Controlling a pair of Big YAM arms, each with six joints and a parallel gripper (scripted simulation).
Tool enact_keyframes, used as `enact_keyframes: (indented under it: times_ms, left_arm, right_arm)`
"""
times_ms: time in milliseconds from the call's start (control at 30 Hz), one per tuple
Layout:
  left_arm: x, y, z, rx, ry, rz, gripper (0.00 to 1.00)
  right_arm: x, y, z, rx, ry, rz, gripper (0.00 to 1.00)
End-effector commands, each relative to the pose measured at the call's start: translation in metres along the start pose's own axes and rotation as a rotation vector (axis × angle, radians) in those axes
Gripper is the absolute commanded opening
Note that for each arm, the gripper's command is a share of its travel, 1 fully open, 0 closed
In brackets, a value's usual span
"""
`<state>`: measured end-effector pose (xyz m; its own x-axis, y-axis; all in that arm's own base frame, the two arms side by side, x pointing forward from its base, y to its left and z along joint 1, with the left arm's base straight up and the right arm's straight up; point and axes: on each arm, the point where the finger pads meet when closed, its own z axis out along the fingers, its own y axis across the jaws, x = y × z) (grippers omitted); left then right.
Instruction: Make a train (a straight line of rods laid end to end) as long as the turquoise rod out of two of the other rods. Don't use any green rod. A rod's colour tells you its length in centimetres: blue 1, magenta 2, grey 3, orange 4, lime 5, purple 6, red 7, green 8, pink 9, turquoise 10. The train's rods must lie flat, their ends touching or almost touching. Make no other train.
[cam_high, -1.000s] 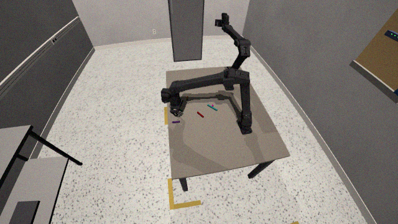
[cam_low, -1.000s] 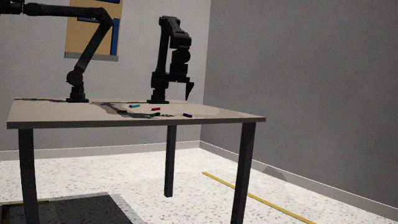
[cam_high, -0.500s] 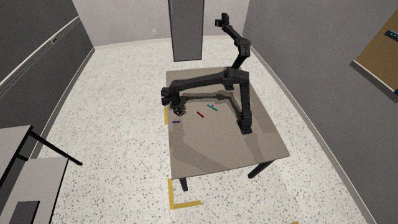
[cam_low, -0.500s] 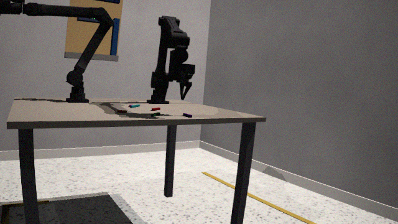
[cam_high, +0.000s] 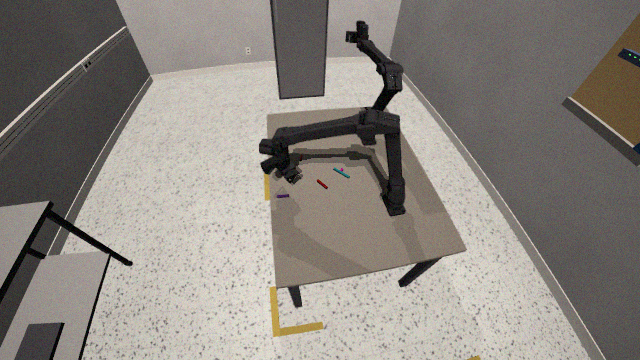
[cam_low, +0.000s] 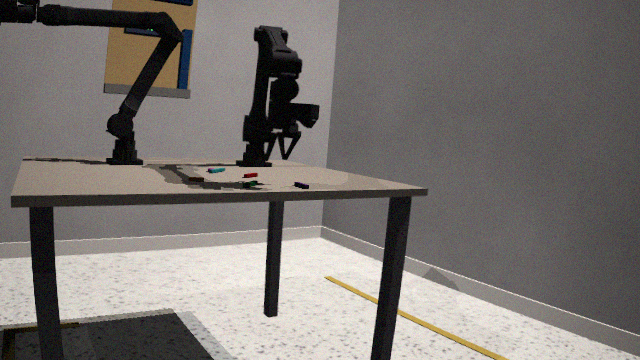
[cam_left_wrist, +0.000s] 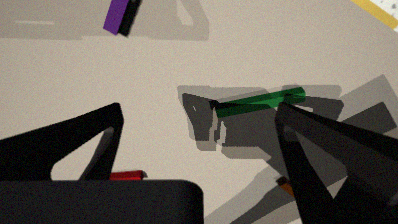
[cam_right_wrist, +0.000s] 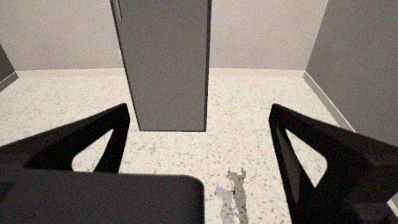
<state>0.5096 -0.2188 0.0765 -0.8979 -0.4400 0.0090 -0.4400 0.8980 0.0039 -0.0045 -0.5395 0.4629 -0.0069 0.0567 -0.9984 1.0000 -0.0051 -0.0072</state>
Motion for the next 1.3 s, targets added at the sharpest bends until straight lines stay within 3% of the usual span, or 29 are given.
enact_keyframes:
  times_ms: [0, 967, 1267]
  left_arm:
    - [-0.011, -0.024, -0.025, 0.044, -0.040, -0.163, 1.00]
    - [-0.003, -0.037, -0.026, 0.060, -0.019, -0.981, 1.00]
    - [-0.001, -0.040, -0.027, 0.063, -0.016, -1.079, 1.00]
  right_arm:
    - [-0.038, 0.003, 0.003, -0.004, -0.057, 0.007, 1.00]
    - [-0.038, 0.003, 0.003, -0.004, -0.057, 0.007, 1.00]
    - [-0.038, 0.003, 0.003, -0.004, -0.057, 0.007, 1.00]
